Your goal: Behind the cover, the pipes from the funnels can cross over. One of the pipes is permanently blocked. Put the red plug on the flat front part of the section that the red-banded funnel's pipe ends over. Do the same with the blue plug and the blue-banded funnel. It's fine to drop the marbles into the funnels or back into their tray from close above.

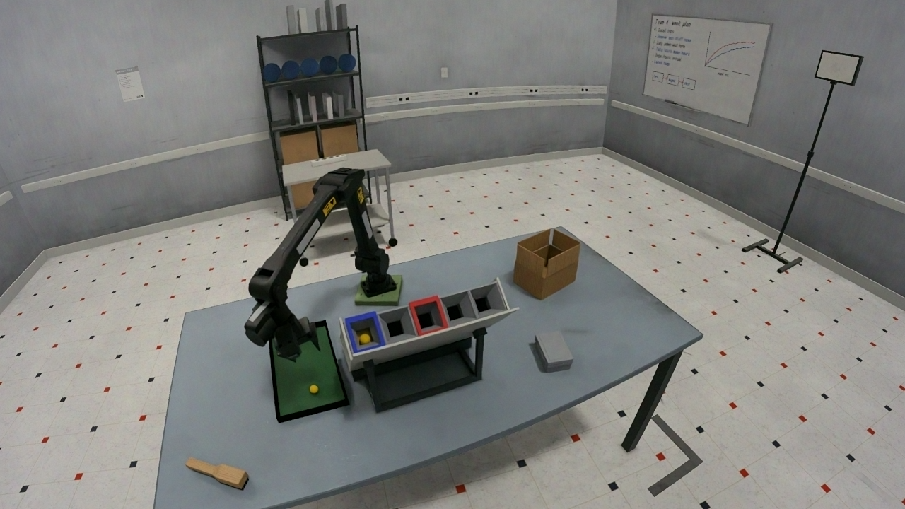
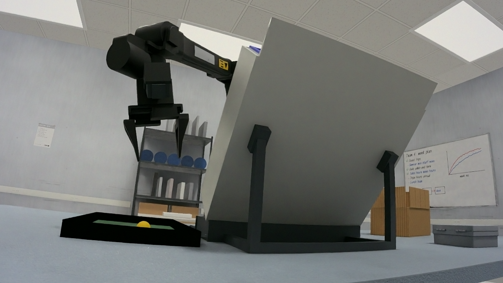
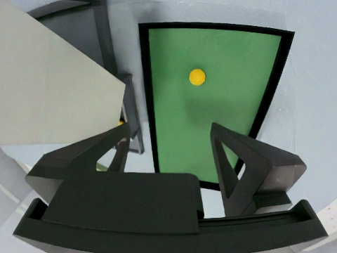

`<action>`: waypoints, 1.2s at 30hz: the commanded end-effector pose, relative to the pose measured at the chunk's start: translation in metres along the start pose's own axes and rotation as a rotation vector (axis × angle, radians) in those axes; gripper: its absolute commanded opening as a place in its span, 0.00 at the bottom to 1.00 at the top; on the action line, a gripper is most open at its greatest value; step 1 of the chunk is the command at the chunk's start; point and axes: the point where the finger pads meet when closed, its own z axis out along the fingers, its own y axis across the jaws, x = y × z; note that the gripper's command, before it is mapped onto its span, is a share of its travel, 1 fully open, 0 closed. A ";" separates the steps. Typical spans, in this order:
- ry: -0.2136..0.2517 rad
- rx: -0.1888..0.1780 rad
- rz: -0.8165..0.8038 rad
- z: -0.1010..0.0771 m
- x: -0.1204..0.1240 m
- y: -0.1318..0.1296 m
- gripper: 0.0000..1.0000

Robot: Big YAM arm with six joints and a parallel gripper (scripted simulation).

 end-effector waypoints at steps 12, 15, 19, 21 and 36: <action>-0.038 0.037 -0.015 -0.022 -0.017 -0.015 0.80; -0.038 0.037 -0.015 -0.023 -0.018 -0.015 0.80; -0.036 0.034 -0.014 -0.023 -0.018 -0.016 0.80; -0.034 0.032 -0.013 -0.023 -0.019 -0.017 0.80; -0.028 0.024 -0.010 -0.001 -0.020 -0.024 0.80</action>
